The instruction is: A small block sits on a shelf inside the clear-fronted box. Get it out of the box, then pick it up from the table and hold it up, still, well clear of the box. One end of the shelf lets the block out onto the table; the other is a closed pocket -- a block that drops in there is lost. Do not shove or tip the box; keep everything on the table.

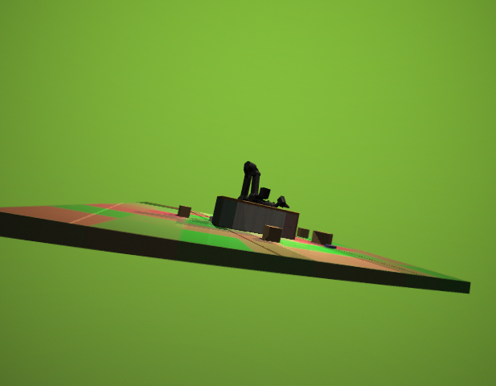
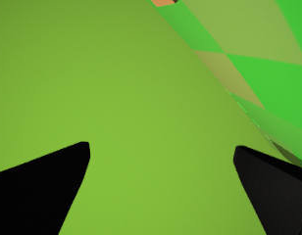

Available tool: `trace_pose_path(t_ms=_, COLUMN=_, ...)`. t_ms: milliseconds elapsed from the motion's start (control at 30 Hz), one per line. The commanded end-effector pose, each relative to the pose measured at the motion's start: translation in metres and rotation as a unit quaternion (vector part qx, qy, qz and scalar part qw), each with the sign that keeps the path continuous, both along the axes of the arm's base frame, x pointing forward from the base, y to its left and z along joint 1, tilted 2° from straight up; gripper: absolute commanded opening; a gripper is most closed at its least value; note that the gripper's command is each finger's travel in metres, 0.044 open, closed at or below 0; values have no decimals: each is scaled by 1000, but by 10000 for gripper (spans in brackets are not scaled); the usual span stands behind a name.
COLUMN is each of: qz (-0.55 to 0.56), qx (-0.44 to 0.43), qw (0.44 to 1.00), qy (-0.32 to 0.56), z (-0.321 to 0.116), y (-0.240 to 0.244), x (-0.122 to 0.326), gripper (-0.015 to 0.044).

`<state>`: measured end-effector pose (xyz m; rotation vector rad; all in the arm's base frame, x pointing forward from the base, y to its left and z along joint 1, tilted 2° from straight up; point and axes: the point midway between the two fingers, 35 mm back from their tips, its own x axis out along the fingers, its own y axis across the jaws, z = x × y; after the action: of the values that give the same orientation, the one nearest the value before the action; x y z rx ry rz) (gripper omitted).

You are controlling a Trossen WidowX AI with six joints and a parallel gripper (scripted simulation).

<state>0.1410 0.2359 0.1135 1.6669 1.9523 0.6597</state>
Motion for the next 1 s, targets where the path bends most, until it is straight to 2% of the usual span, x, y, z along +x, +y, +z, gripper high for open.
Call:
trace_pose_path(t_ms=0, qz=0, qx=0, qw=1000, qy=-1, z=0, y=0, x=0, gripper=400)
trace_pose_path(t_ms=200, qz=-23, qx=-3, qw=998, qy=-50, z=2, y=9, x=18, gripper=400)
trace_pose_path(t_ms=500, qz=-79, qx=-29, qw=978, qy=-189, z=12, y=31, x=64, gripper=400)
trace_pose_path(t_ms=967, qz=-128, qx=-135, qw=886, qy=-424, z=38, y=56, x=133, gripper=400)
